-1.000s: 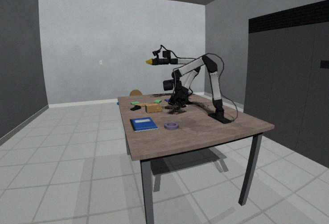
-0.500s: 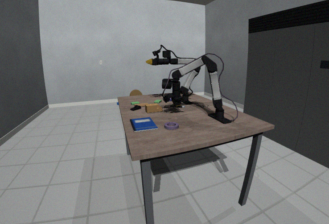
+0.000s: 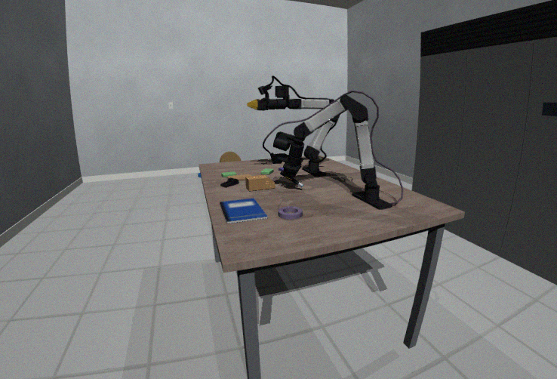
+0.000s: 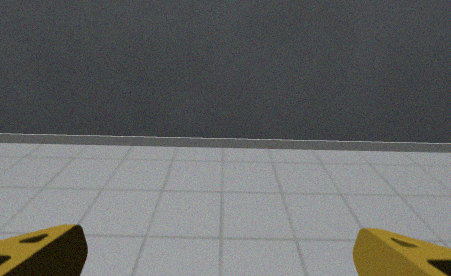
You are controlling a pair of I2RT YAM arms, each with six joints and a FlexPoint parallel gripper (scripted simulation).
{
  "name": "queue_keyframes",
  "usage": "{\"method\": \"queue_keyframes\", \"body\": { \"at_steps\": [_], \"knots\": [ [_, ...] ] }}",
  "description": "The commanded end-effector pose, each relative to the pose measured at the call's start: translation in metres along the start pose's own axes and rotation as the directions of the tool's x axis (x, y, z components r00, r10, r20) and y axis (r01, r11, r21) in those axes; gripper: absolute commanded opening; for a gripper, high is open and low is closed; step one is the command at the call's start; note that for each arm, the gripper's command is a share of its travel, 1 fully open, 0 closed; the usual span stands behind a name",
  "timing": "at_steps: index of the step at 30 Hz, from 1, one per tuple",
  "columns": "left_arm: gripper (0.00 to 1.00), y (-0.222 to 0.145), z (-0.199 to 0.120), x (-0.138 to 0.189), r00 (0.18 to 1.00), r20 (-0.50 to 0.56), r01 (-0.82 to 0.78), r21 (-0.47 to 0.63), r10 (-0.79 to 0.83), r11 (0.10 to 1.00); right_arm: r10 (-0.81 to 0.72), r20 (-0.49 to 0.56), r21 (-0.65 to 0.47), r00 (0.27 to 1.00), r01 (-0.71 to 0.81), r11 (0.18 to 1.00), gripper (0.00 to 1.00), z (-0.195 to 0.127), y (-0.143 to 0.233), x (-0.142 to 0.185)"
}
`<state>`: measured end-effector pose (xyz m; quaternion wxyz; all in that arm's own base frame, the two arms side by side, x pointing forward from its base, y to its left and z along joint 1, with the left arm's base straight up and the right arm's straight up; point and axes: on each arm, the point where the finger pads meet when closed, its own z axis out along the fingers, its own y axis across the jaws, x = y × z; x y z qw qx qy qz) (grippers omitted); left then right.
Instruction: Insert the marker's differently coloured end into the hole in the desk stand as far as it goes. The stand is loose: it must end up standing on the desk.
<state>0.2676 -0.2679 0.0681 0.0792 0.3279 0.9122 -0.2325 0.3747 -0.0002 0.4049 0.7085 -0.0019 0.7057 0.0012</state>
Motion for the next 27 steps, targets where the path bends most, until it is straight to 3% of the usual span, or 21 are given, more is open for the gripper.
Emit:
{"method": "queue_keyframes", "body": {
  "at_steps": [1, 5, 6, 10, 14, 17, 20, 22, 23, 27],
  "knots": [
    [0.00, -0.022, -0.016, -0.045, 0.931, 0.218, -0.309, 0.044, 0.292, 0.950, 0.003, 0.114, 0.002, 0.993, -0.003, 1.000, 1.00, -0.004, 0.002, -0.042],
    [0.00, -0.028, -0.013, -0.047, 0.892, 0.252, -0.396, 0.037, 0.375, 0.917, 0.003, 0.114, 0.002, 0.993, -0.003, 1.000, 1.00, -0.004, 0.002, -0.042],
    [0.00, -0.032, -0.016, -0.053, 0.824, 0.313, -0.502, 0.017, 0.472, 0.865, 0.003, 0.114, 0.002, 0.993, -0.003, 1.000, 1.00, -0.004, 0.002, -0.042],
    [0.00, -0.040, -0.017, -0.058, 0.698, 0.384, -0.644, -0.030, 0.604, 0.764, 0.003, 0.114, 0.002, 0.993, -0.003, 1.000, 1.00, -0.004, 0.002, -0.042],
    [0.00, -0.063, -0.028, -0.073, 0.556, 0.413, -0.757, -0.107, 0.721, 0.645, 0.003, 0.114, 0.002, 0.993, -0.003, 1.000, 1.00, -0.004, 0.002, -0.042],
    [0.00, -0.059, -0.012, -0.067, 0.431, 0.445, -0.829, -0.149, 0.785, 0.539, 0.003, 0.114, 0.002, 0.993, -0.003, 1.000, 1.00, -0.004, 0.002, -0.042],
    [0.00, -0.085, -0.037, -0.080, 0.286, 0.448, -0.876, -0.237, 0.847, 0.421, 0.003, 0.114, 0.002, 0.993, -0.003, 1.000, 1.00, -0.004, 0.002, -0.042],
    [0.00, -0.085, -0.037, -0.080, 0.286, 0.448, -0.876, -0.237, 0.847, 0.421, 0.003, 0.114, 0.002, 0.993, -0.003, 1.000, 1.00, -0.004, 0.002, -0.042],
    [0.00, -0.066, -0.011, -0.069, 0.173, 0.472, -0.905, -0.270, 0.864, 0.328, 0.003, 0.114, 0.002, 0.993, -0.003, 1.000, 1.00, -0.004, 0.002, -0.042],
    [0.00, -0.084, -0.019, -0.074, -0.045, 0.464, -0.910, -0.385, 0.885, 0.155, 0.003, 0.114, 0.002, 0.993, -0.003, 1.000, 1.00, -0.004, 0.002, -0.042]
  ]
}}
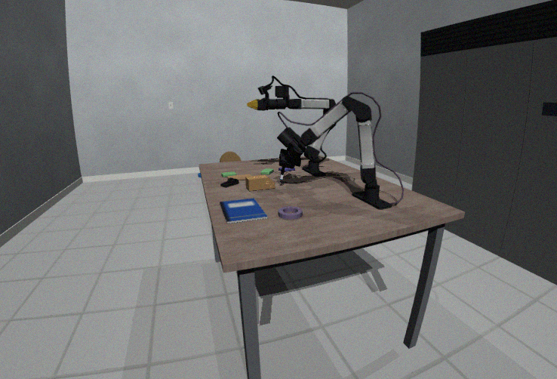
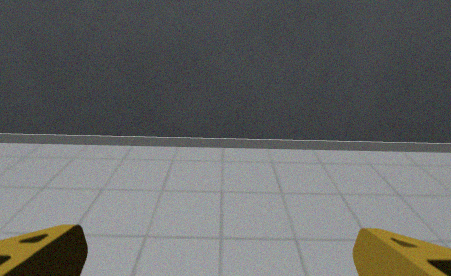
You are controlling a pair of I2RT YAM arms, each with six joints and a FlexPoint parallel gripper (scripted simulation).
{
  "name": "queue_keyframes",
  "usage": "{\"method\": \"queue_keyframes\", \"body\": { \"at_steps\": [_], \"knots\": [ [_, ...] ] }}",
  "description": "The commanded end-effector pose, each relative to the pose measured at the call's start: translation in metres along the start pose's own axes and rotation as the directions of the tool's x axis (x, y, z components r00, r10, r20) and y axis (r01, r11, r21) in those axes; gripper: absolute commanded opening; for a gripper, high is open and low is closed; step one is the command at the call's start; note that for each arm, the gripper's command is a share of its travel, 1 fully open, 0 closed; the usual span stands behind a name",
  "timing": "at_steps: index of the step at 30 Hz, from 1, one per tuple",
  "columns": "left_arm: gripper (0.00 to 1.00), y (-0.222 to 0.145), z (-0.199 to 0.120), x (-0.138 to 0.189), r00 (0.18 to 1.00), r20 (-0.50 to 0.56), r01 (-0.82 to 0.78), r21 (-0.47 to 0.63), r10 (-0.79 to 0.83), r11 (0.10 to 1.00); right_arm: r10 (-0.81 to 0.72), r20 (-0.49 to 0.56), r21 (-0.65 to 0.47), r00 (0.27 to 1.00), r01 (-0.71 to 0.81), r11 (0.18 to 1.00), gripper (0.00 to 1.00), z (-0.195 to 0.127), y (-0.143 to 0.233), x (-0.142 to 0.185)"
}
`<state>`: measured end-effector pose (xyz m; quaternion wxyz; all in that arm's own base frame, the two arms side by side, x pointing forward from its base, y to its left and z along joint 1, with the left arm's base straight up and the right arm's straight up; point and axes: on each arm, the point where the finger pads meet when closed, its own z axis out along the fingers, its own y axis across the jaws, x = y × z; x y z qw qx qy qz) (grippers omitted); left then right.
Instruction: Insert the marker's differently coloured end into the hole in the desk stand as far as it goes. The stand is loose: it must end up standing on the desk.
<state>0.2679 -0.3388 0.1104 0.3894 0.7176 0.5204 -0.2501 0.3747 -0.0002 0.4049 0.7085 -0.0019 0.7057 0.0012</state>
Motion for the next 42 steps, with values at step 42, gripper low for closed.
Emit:
{"method": "queue_keyframes", "body": {
  "at_steps": [42],
  "knots": [
    [0.00, 0.028, 0.000, -0.028, 0.892, 0.184, -0.389, -0.148, 0.412, 0.909, 0.003, 0.114, 0.002, 0.993, -0.003, 1.000, 1.00, -0.004, 0.002, -0.042]
  ]
}}
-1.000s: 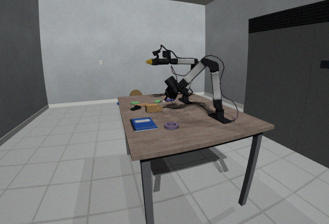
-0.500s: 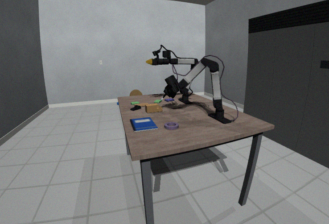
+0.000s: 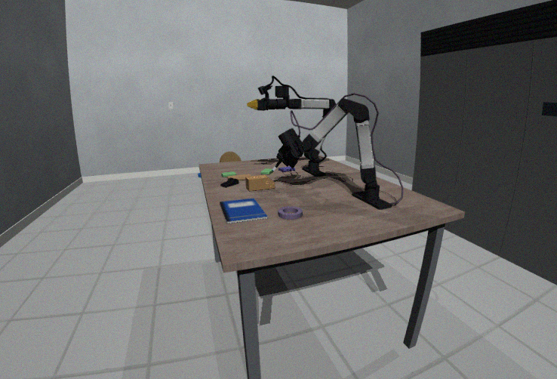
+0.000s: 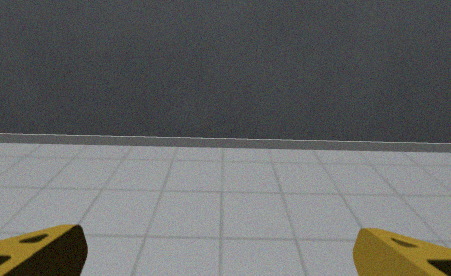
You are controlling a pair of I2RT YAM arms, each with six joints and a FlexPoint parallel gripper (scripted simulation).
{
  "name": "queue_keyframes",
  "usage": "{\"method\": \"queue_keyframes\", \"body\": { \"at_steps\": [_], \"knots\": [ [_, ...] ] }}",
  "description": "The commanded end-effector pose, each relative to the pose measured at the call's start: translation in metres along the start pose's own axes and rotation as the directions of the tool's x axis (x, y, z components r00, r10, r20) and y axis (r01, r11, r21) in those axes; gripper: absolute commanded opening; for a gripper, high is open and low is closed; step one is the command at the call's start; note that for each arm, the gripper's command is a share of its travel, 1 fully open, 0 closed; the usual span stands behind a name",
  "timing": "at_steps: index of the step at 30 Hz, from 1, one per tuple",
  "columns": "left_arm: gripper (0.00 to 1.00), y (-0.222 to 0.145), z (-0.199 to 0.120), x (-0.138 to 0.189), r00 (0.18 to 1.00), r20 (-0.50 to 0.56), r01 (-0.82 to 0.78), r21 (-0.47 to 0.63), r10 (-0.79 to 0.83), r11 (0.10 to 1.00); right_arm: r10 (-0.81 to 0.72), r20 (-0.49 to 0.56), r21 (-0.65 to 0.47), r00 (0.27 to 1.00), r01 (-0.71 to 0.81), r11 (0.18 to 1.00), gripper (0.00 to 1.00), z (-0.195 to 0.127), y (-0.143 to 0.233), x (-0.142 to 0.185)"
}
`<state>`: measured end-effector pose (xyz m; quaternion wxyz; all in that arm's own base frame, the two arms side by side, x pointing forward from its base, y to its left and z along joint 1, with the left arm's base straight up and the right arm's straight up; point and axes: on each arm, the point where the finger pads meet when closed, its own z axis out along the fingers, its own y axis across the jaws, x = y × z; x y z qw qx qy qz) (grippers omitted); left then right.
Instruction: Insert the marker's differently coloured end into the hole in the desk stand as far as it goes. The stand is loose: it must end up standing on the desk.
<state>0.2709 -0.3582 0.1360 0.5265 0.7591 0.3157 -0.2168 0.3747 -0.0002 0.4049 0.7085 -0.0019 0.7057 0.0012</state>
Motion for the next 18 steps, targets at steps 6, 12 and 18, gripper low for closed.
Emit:
{"method": "queue_keyframes", "body": {
  "at_steps": [6, 12, 18],
  "knots": [
    [0.00, 0.011, 0.000, 0.012, 0.999, -0.031, 0.018, -0.002, -0.018, 1.000, 0.003, 0.114, 0.002, 0.993, -0.003, 1.000, 1.00, -0.004, 0.002, -0.042],
    [0.00, 0.012, -0.001, 0.014, 0.999, -0.037, 0.021, -0.003, -0.021, 1.000, 0.003, 0.114, 0.002, 0.993, -0.003, 1.000, 1.00, -0.004, 0.002, -0.042],
    [0.00, 0.011, 0.001, 0.016, 0.999, -0.041, 0.026, 0.002, -0.025, 1.000, 0.003, 0.114, 0.002, 0.993, -0.003, 1.000, 1.00, -0.004, 0.002, -0.042]
  ]
}}
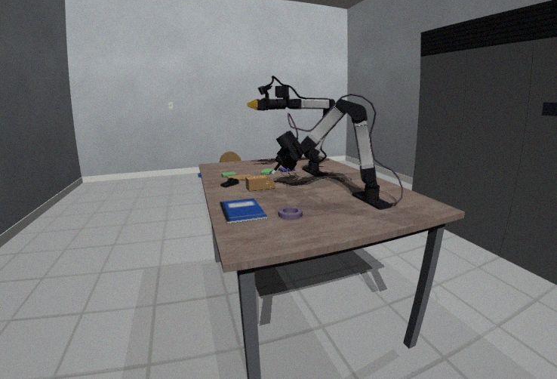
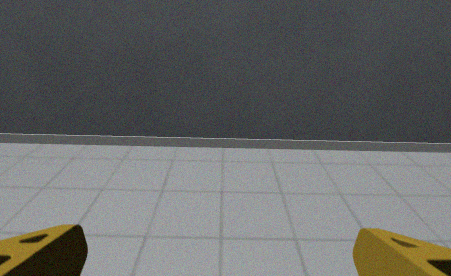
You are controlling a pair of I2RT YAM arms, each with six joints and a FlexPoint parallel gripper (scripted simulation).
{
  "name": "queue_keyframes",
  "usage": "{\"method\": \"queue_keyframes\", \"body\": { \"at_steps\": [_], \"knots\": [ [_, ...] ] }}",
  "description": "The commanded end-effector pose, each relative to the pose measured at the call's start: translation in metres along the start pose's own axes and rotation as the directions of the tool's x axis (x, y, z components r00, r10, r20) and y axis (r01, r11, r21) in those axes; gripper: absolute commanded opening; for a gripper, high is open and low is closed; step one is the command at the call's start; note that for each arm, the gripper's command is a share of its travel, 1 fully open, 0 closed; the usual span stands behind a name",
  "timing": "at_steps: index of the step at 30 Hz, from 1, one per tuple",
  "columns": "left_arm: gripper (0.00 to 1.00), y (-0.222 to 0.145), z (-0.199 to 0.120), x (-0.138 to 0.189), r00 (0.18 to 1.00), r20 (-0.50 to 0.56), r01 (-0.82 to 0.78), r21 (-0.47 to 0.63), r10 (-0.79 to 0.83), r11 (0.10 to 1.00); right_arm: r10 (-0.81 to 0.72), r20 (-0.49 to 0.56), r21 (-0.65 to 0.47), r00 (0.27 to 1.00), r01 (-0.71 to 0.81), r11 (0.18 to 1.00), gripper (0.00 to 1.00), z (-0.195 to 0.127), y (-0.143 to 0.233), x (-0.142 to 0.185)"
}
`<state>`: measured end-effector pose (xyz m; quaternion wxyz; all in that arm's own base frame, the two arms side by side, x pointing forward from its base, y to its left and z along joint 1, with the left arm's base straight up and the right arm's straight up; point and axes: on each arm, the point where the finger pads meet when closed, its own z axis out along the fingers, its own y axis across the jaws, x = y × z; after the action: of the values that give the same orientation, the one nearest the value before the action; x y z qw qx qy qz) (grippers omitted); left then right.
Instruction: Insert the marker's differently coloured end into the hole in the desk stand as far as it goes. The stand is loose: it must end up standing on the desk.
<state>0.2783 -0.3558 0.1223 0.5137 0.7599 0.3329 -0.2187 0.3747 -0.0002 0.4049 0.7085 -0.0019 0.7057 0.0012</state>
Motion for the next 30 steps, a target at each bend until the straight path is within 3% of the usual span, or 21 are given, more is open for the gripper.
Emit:
{"method": "queue_keyframes", "body": {
  "at_steps": [1, 6, 15, 24, 30],
  "knots": [
    [0.00, 0.017, -0.003, -0.005, 1.000, -0.002, -0.019, -0.013, 0.019, 1.000, 0.003, 0.114, 0.002, 0.993, -0.003, 1.000, 1.00, -0.004, 0.002, -0.042],
    [0.00, 0.012, 0.000, 0.010, 1.000, -0.028, 0.011, -0.002, -0.011, 1.000, 0.003, 0.114, 0.002, 0.993, -0.003, 1.000, 1.00, -0.004, 0.002, -0.042],
    [0.00, 0.035, -0.002, -0.013, 0.997, 0.009, -0.078, -0.078, 0.079, 0.994, 0.003, 0.114, 0.002, 0.993, -0.003, 1.000, 1.00, -0.004, 0.002, -0.042],
    [0.00, 0.012, -0.002, -0.008, 0.999, 0.003, -0.040, -0.051, 0.040, 0.998, 0.003, 0.114, 0.002, 0.993, -0.003, 1.000, 1.00, -0.004, 0.002, -0.042],
    [0.00, 0.020, -0.006, -0.013, 0.998, 0.006, -0.056, -0.068, 0.056, 0.996, 0.003, 0.114, 0.002, 0.993, -0.003, 1.000, 1.00, -0.004, 0.002, -0.042]
  ]
}}
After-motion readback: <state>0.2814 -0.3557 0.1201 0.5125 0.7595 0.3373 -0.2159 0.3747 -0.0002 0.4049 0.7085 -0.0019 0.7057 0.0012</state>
